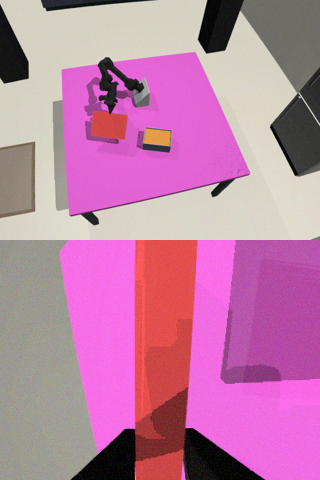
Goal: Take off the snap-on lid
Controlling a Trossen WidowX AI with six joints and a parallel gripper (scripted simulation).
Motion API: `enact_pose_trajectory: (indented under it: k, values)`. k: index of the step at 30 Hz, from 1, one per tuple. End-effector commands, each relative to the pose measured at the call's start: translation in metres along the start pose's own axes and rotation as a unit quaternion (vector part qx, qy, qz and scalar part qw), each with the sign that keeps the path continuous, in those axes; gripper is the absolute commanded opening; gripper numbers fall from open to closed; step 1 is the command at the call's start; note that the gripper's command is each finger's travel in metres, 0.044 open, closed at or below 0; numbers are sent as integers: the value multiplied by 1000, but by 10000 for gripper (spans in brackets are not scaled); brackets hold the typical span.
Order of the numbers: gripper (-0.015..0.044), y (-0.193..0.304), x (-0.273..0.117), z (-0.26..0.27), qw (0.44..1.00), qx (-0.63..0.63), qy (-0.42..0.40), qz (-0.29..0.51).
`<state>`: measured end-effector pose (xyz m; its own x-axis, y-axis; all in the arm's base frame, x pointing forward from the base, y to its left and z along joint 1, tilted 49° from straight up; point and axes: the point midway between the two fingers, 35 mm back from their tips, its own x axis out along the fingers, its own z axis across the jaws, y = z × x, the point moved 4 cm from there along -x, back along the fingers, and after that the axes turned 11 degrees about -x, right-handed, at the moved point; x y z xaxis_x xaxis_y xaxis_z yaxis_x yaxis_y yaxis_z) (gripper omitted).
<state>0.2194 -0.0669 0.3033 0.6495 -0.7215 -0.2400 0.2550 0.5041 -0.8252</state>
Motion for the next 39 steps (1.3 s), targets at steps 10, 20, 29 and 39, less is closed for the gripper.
enact_pose_trajectory:
  k: [10,20,29,39]
  values:
    - [0,1,5,-6,1000,6,-9,-1]
    - [0,3,11,-14,1000,6,-9,-1]
    - [0,4,15,-19,1000,6,-9,-1]
    - [0,5,21,-25,1000,6,-10,-2]
